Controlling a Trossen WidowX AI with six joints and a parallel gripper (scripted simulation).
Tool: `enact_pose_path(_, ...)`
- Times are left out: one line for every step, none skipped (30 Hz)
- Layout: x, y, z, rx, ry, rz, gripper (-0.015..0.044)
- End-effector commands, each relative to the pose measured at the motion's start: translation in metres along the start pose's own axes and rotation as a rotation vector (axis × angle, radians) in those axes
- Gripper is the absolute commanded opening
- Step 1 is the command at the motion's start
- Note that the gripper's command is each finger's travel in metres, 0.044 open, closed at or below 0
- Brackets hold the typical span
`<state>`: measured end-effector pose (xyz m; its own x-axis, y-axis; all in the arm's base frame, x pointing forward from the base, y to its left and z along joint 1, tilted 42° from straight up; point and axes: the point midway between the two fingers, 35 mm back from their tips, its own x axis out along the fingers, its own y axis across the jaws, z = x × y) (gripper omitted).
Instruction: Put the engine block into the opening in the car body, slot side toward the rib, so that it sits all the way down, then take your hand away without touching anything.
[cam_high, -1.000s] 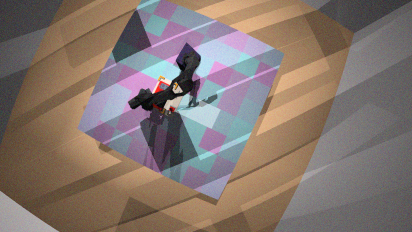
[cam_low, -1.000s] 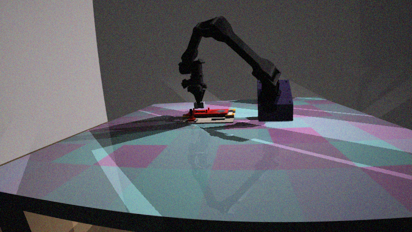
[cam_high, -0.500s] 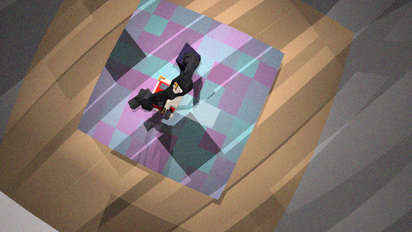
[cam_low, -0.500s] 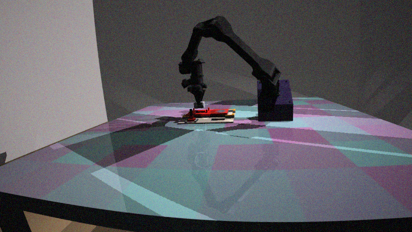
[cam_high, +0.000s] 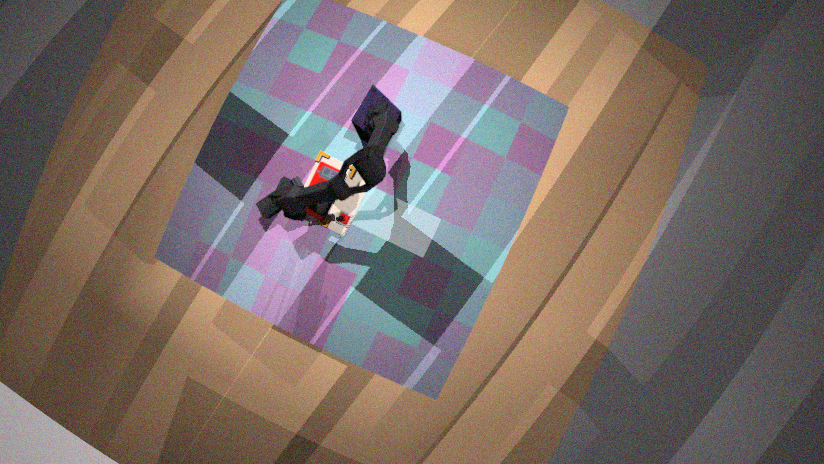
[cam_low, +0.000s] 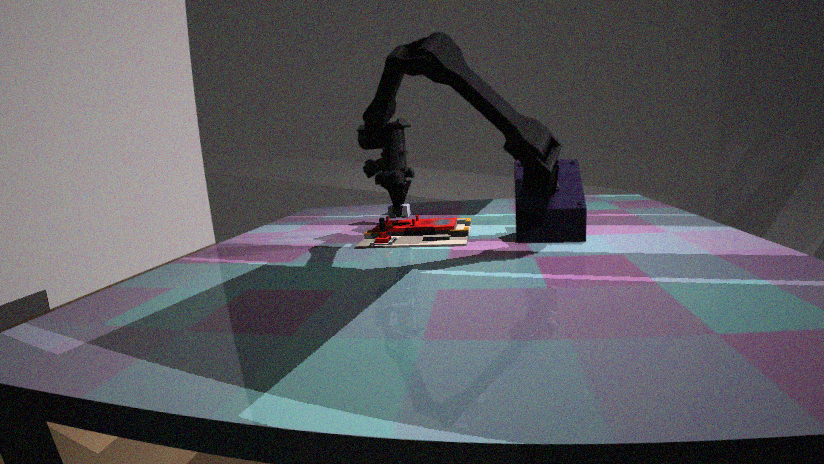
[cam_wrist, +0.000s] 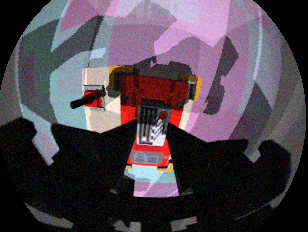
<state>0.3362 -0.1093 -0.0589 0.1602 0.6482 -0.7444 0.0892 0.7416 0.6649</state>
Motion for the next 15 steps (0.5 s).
enact_pose_path(0.0007,-0.0006,0.0002,-0.001,-0.001,-0.003,0.0159)
enact_pose_path(0.0009,-0.0006,0.0002,-0.001,-0.001,-0.003,0.0159)
enact_pose_path(0.0011,-0.0006,0.0002,-0.001,-0.001,-0.003,0.0159)
enact_pose_path(0.0013,-0.0006,0.0002,0.000,-0.001,-0.003,0.0159)
enact_pose_path(0.0015,-0.0006,0.0002,0.000,-0.001,-0.003,0.0159)
enact_pose_path(0.0016,-0.0006,0.0002,0.001,-0.001,-0.003,0.0159)
enact_pose_path(0.0018,-0.0006,0.0002,0.002,-0.001,-0.003,0.0159)
enact_pose_path(0.0020,-0.0006,0.0002,0.002,-0.001,-0.003,0.0159)
enact_pose_path(0.0022,-0.0006,0.0002,0.003,-0.001,-0.003,0.0159)
enact_pose_path(0.0024,-0.0006,0.0002,0.003,-0.001,-0.003,0.0159)
enact_pose_path(0.0026,-0.0006,0.0002,0.003,-0.001,-0.003,0.0159)
enact_pose_path(0.0028,-0.0006,0.0000,0.003,-0.001,-0.003,0.0159)
enact_pose_path(0.0030,-0.0006,0.0000,0.003,-0.001,-0.003,0.0159)
enact_pose_path(0.0031,-0.0006,-0.0001,0.003,-0.001,-0.003,0.0159)
enact_pose_path(0.0033,-0.0006,-0.0001,0.003,-0.001,-0.003,0.0159)
